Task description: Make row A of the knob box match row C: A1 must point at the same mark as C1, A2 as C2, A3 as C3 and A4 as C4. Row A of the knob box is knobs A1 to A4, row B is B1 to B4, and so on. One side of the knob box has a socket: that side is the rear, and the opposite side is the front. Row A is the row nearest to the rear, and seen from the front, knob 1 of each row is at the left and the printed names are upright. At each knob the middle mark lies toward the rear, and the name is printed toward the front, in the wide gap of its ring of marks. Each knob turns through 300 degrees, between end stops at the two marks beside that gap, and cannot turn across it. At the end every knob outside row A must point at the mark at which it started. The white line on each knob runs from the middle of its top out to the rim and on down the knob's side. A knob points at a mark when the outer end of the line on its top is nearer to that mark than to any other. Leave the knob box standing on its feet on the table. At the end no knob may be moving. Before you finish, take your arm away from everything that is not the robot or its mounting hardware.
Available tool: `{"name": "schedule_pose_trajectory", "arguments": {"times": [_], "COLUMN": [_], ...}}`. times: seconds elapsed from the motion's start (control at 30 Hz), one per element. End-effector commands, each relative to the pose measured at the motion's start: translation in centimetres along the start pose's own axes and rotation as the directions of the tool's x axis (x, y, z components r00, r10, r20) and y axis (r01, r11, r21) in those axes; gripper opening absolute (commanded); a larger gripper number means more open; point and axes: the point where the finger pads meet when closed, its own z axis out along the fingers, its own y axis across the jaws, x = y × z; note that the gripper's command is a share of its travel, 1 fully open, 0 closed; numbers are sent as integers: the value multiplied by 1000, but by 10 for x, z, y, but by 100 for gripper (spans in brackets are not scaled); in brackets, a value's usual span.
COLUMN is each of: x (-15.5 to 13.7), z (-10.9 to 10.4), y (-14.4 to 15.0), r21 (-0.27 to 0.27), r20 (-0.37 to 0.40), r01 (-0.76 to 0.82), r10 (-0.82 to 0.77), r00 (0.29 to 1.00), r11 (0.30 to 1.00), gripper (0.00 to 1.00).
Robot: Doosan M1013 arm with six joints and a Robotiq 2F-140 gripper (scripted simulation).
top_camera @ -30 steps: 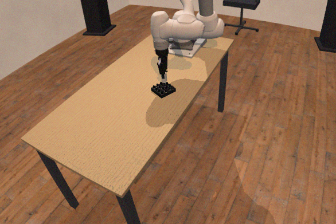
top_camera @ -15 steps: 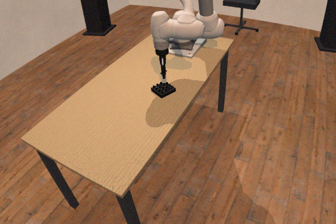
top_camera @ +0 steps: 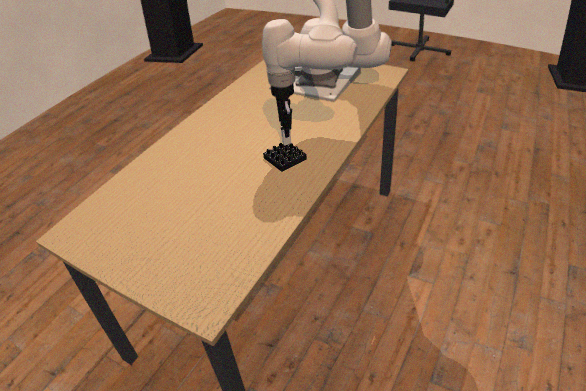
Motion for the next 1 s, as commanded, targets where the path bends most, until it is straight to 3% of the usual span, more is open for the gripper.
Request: {"name": "schedule_pose_trajectory", "arguments": {"times": [0.0, 0.8, 0.83, 0.97], "x": [0, 0, 0, 0], "z": [0, 0, 0, 0], "y": [0, 0, 0, 0], "r21": [-1, -1, -1, -1], "r20": [-2, -2, -2, -2], "r01": [36, 68, 68, 68], "r10": [-36, -68, -68, -68], "r00": [999, 998, 998, 998], "r11": [999, 998, 998, 998], "gripper": [5, 5, 12, 12]}}
